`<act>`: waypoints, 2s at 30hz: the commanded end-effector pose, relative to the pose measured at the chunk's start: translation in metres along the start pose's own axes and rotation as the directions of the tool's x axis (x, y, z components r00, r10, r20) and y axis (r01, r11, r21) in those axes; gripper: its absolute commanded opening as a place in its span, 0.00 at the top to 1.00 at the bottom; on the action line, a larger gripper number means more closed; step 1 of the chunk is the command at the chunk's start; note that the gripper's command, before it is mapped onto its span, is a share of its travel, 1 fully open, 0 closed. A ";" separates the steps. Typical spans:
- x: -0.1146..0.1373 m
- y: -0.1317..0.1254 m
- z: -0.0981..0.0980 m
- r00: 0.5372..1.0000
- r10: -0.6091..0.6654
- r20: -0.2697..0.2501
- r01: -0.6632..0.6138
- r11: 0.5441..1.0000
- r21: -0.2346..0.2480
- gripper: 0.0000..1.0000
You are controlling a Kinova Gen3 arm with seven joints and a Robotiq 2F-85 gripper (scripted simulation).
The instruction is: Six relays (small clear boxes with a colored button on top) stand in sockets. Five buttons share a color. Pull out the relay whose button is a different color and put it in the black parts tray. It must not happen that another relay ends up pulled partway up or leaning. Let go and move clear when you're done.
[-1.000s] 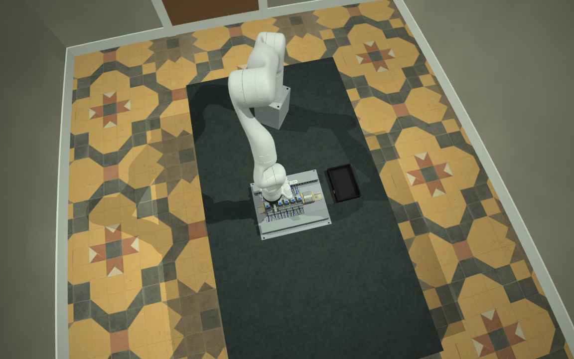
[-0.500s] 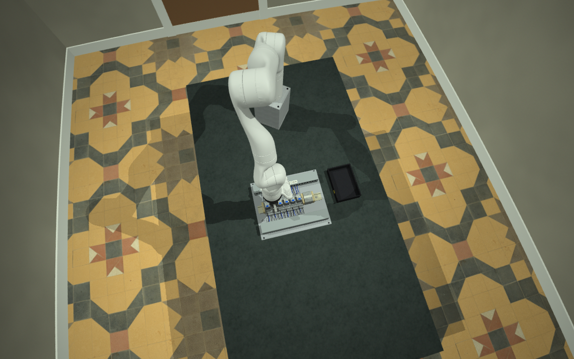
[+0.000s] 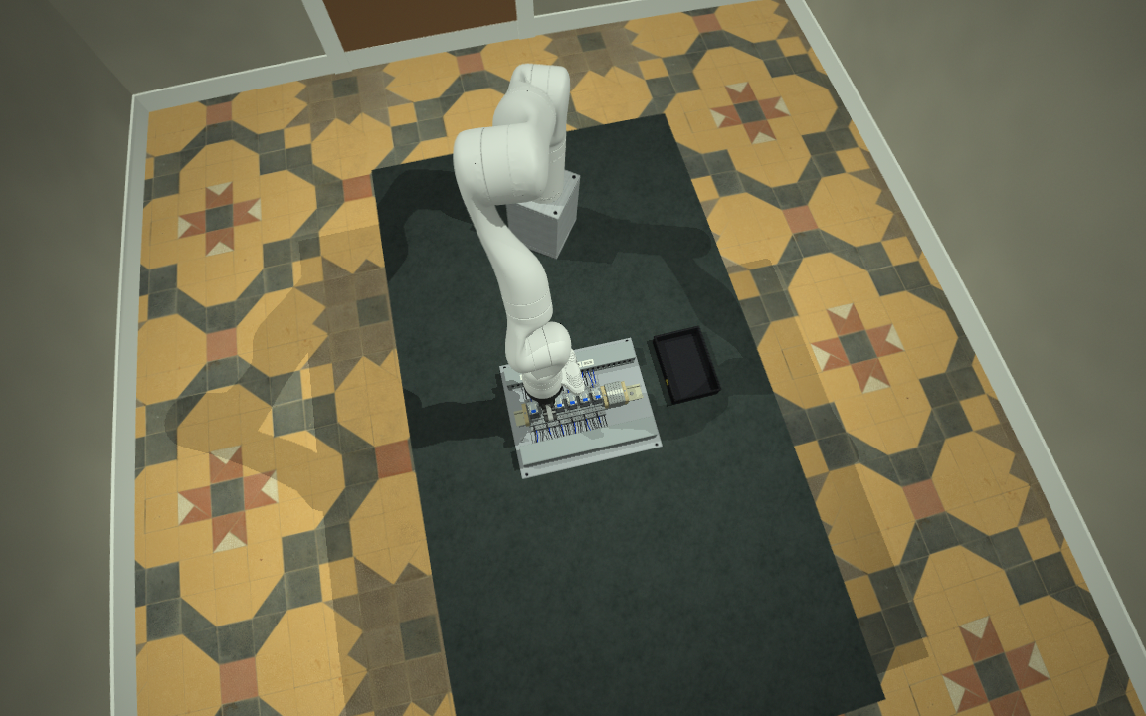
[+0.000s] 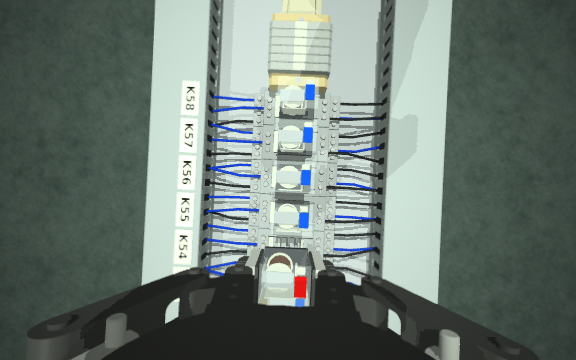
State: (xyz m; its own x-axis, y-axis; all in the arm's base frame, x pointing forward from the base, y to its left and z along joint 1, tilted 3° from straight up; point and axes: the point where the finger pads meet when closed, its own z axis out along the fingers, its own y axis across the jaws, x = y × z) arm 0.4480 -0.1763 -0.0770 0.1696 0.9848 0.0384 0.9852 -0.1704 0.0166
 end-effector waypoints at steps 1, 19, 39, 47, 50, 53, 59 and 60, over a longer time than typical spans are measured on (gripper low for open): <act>-0.002 0.003 -0.011 1.000 0.001 0.003 -0.001 1.000 -0.009 1.00; -0.002 0.003 -0.042 1.000 0.001 0.003 -0.001 1.000 -0.009 1.00; -0.002 0.003 -0.042 1.000 0.001 0.003 -0.001 1.000 -0.009 1.00; -0.002 0.003 -0.042 1.000 0.001 0.003 -0.001 1.000 -0.009 1.00; -0.002 0.003 -0.042 1.000 0.001 0.003 -0.001 1.000 -0.009 1.00; -0.001 0.003 -0.042 1.000 0.001 0.003 -0.001 1.000 -0.009 1.00; 0.000 0.003 -0.042 1.000 0.001 0.003 -0.001 1.000 -0.009 1.00; 0.000 0.003 -0.042 1.000 0.001 0.003 -0.001 1.000 -0.009 1.00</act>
State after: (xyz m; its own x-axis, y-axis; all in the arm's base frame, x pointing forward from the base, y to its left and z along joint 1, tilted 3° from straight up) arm 0.4490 -0.1789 -0.0357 0.1722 0.9844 0.0362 0.9846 -0.1731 0.0241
